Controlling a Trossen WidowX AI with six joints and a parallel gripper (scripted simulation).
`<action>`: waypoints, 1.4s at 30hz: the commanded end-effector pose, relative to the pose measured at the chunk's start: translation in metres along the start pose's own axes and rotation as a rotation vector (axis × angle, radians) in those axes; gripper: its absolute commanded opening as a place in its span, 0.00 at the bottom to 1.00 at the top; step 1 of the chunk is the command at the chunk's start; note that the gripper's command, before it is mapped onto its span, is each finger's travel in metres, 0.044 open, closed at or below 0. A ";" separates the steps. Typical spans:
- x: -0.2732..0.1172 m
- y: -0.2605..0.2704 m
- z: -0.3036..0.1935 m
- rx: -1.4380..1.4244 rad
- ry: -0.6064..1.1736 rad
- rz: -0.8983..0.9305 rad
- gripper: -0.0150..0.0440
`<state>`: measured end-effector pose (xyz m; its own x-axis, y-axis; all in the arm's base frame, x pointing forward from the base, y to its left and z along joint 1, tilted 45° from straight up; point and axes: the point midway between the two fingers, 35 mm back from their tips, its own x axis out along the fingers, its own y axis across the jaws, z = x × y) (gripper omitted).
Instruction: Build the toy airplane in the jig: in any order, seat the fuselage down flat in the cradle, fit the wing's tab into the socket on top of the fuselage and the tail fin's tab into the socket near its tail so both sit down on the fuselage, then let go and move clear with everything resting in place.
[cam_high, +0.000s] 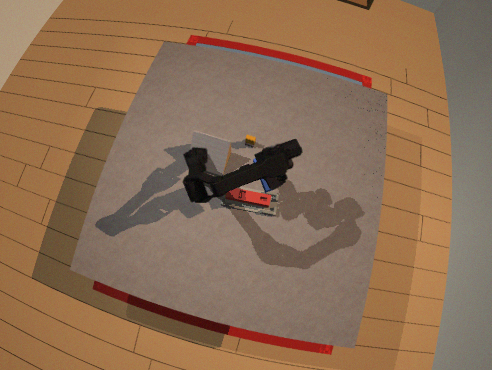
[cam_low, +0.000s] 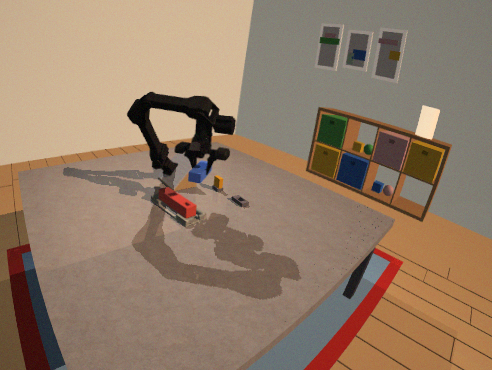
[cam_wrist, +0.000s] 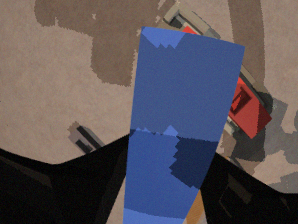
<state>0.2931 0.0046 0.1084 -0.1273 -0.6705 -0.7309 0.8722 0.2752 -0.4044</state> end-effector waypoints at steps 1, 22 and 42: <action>0.004 -0.013 0.005 0.068 -0.001 -0.002 0.25; 0.025 -0.072 0.021 0.403 -0.012 -0.011 0.25; 0.034 -0.095 0.023 0.549 -0.024 -0.017 0.58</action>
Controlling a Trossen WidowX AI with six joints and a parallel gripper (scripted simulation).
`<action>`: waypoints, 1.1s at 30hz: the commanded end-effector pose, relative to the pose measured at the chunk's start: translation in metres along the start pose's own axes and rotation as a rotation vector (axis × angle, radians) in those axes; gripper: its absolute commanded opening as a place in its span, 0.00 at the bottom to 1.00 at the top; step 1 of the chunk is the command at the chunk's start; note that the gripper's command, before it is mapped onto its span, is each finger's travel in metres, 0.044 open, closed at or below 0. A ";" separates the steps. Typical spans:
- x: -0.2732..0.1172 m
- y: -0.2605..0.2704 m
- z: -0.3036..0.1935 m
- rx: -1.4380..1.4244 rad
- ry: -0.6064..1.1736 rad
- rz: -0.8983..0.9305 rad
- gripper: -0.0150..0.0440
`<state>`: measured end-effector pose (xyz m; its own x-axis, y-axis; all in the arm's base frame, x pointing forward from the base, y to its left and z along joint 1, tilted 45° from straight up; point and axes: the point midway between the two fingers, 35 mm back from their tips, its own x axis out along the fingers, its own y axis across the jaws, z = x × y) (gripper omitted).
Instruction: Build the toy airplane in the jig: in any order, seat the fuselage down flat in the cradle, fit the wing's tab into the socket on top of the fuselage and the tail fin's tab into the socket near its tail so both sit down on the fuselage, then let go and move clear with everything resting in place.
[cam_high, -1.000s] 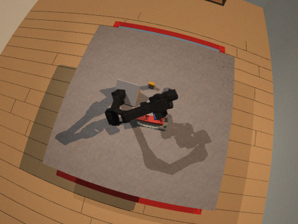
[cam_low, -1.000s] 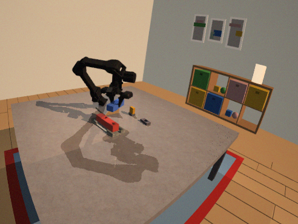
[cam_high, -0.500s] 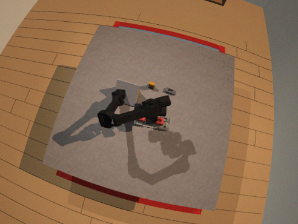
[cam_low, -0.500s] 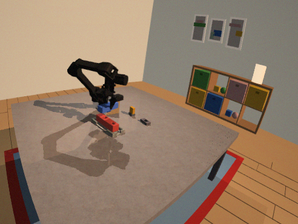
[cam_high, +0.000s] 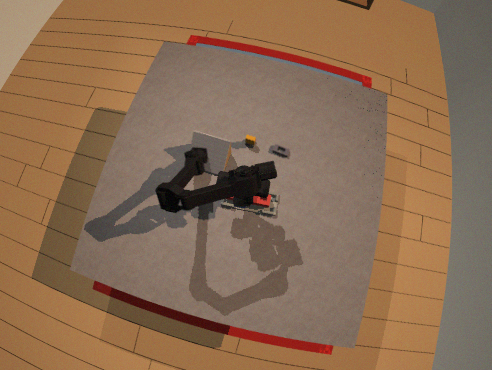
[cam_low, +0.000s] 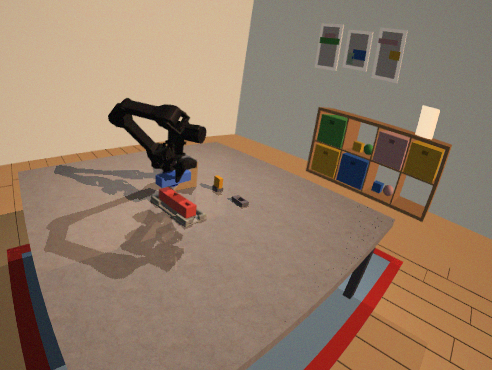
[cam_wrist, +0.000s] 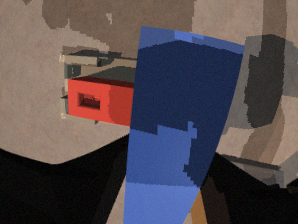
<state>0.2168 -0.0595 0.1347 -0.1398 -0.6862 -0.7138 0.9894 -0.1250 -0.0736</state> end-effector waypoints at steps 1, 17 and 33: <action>0.001 0.000 0.001 0.011 -0.003 0.002 0.58; 0.006 0.000 0.001 0.011 -0.003 0.002 0.58; 0.032 0.001 0.002 0.011 -0.004 0.003 0.58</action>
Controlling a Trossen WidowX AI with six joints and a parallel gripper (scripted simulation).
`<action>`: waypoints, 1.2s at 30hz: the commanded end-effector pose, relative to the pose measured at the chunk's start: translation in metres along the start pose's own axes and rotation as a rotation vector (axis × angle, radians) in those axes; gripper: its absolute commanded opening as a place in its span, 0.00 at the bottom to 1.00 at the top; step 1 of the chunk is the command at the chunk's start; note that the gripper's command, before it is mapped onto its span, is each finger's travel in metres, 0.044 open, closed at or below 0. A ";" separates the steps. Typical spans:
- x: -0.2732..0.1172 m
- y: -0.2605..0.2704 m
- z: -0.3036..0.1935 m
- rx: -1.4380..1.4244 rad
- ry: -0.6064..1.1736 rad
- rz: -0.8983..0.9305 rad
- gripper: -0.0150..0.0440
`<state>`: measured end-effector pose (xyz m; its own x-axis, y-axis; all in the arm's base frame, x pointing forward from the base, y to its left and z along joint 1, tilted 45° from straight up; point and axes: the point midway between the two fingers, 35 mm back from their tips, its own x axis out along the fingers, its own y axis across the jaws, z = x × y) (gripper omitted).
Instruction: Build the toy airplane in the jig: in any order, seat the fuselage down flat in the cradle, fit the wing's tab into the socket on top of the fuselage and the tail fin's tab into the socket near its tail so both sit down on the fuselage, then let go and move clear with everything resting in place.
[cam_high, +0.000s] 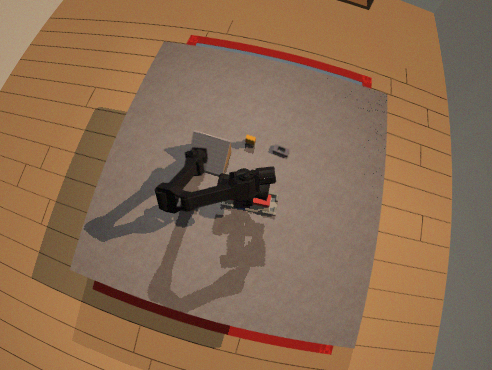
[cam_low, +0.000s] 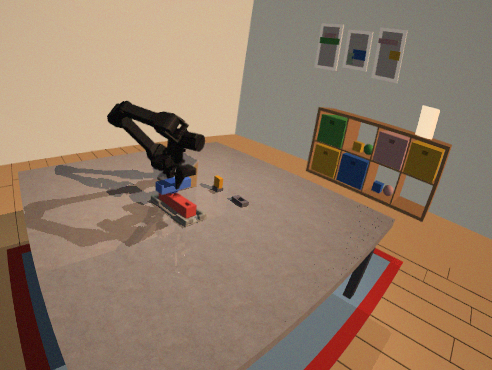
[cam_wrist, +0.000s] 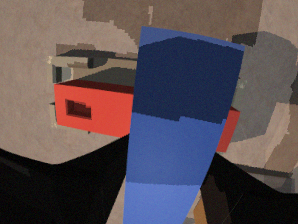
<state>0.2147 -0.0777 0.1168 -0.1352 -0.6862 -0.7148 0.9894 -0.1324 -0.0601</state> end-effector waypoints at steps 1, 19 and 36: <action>0.008 -0.001 0.001 -0.003 -0.005 -0.002 0.58; 0.013 -0.001 0.001 0.001 -0.002 -0.002 0.39; 0.013 -0.001 0.001 0.001 -0.002 -0.002 0.97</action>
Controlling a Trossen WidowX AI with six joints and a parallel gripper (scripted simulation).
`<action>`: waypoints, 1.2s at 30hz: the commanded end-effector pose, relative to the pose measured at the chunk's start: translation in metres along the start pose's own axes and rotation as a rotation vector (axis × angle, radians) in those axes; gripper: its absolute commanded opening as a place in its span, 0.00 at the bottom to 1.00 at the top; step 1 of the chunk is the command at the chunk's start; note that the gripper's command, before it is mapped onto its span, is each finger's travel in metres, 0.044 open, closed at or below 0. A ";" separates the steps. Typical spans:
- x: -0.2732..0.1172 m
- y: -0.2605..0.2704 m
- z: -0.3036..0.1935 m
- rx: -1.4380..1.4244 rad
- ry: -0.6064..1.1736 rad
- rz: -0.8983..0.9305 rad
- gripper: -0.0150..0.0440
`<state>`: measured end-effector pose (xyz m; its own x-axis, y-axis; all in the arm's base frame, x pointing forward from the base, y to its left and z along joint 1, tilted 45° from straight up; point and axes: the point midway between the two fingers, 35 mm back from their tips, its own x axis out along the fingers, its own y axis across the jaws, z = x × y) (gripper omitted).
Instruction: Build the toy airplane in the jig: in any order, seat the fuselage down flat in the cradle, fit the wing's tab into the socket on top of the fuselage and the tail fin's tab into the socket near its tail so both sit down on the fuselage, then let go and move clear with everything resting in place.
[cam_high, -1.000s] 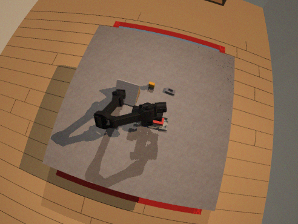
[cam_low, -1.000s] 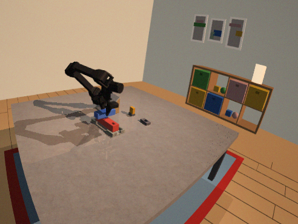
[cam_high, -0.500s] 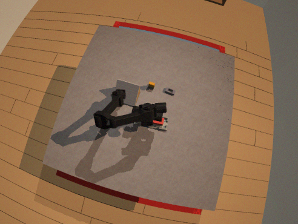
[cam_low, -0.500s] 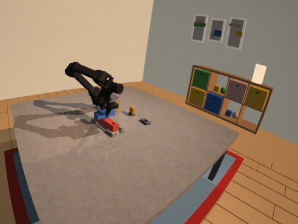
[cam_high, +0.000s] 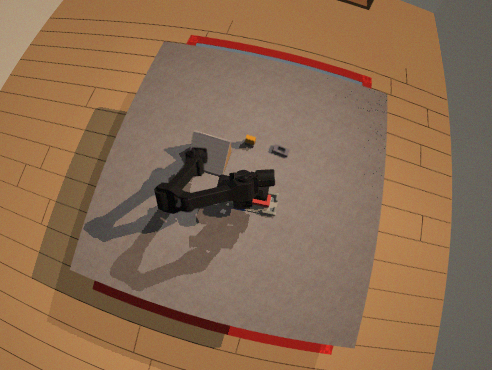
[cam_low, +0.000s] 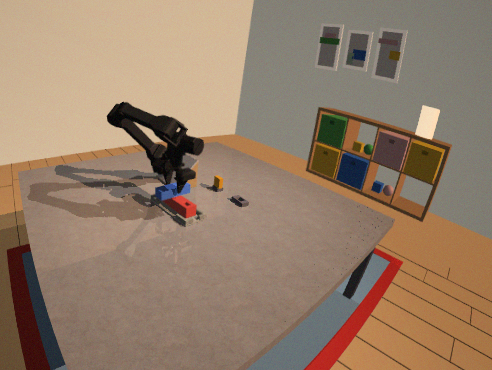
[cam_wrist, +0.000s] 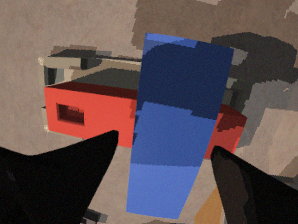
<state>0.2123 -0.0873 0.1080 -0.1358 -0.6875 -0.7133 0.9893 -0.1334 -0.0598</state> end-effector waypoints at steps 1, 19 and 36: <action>0.000 0.000 0.000 0.000 0.000 -0.001 1.00; -0.084 -0.003 0.000 -0.092 0.026 0.079 1.00; -0.081 0.004 0.000 -1.167 0.003 0.060 1.00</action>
<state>0.2275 -0.0304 0.1668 -0.0657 -0.6775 -0.7326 0.8667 0.3250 -0.3783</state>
